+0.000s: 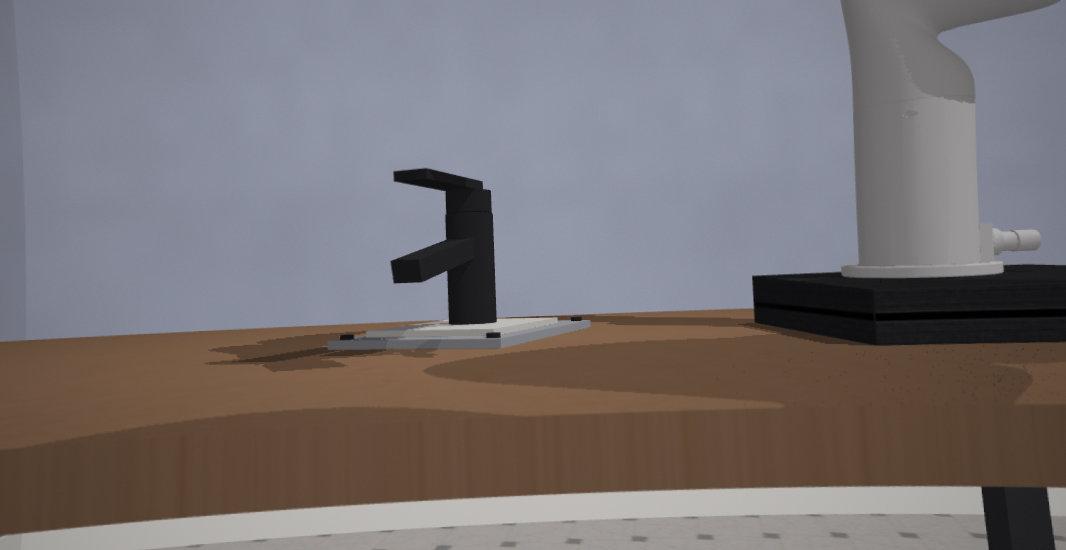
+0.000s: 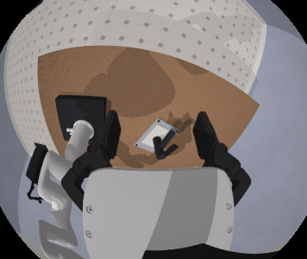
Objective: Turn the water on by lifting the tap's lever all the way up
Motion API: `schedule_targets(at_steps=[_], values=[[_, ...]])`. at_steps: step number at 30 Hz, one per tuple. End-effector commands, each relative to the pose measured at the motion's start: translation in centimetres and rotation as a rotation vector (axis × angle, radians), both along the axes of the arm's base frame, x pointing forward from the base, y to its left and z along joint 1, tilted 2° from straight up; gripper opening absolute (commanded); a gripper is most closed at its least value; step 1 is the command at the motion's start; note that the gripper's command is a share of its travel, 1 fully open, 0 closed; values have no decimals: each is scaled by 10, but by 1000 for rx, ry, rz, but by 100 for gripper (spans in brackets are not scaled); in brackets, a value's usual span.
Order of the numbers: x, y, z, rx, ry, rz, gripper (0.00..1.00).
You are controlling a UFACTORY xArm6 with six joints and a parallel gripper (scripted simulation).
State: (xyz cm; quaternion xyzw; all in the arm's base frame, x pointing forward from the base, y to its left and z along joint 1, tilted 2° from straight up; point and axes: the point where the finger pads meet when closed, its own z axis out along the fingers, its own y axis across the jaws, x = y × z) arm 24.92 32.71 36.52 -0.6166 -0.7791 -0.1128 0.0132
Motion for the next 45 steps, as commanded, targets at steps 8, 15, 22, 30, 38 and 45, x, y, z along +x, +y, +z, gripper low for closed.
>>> schedule_targets(at_steps=[8,15,22,30,38,45], values=[[0,0,2,3,-3,0,100],[0,0,2,3,-3,0,100],[34,-18,-15,-16,9,-67,100],[82,-54,-40,-42,30,-170,100],[121,-96,-65,-64,55,-268,100],[153,-143,-90,-81,82,-362,100]])
